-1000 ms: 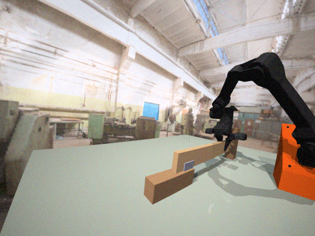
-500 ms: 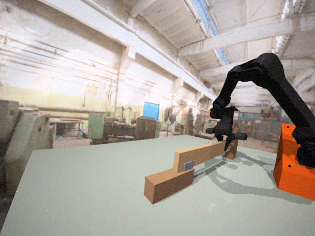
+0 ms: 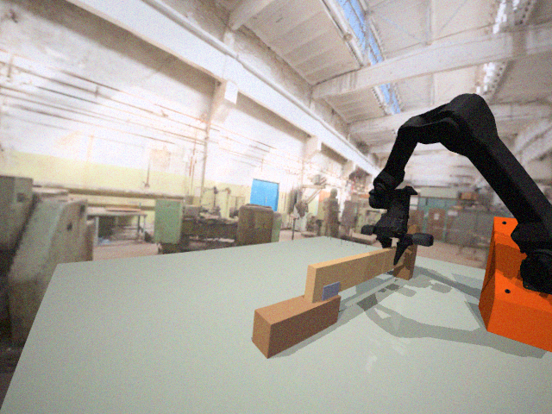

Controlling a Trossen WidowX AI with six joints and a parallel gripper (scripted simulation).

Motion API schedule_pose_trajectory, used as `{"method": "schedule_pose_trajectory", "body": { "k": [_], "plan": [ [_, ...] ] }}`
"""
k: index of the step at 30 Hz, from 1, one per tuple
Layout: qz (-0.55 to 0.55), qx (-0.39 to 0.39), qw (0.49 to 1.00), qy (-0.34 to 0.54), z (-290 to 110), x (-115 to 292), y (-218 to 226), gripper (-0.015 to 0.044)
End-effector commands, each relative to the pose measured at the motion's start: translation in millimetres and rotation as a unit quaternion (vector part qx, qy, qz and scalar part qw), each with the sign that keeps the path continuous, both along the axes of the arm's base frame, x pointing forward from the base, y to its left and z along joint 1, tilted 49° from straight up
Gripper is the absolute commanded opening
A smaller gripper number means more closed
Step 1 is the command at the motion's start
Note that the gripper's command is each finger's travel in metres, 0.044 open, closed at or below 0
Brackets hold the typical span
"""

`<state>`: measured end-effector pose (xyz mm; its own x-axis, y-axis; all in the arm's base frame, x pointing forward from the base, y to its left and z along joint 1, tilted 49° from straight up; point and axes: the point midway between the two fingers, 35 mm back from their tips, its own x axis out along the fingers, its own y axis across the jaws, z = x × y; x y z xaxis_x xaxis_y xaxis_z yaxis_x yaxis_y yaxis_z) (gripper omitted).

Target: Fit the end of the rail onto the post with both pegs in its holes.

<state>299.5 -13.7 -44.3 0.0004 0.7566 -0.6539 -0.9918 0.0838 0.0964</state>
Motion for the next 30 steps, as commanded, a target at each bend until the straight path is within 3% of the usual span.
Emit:
{"method": "schedule_pose_trajectory", "body": {
  "k": [1, 30],
  "plan": [
    [-0.001, -0.002, 1.000, -0.004, -0.7, 1.7, -3.2, 0.0000],
    [-0.001, -0.002, 1.000, -0.004, -6.9, 0.7, -9.0, 0.0000]
  ]
}}
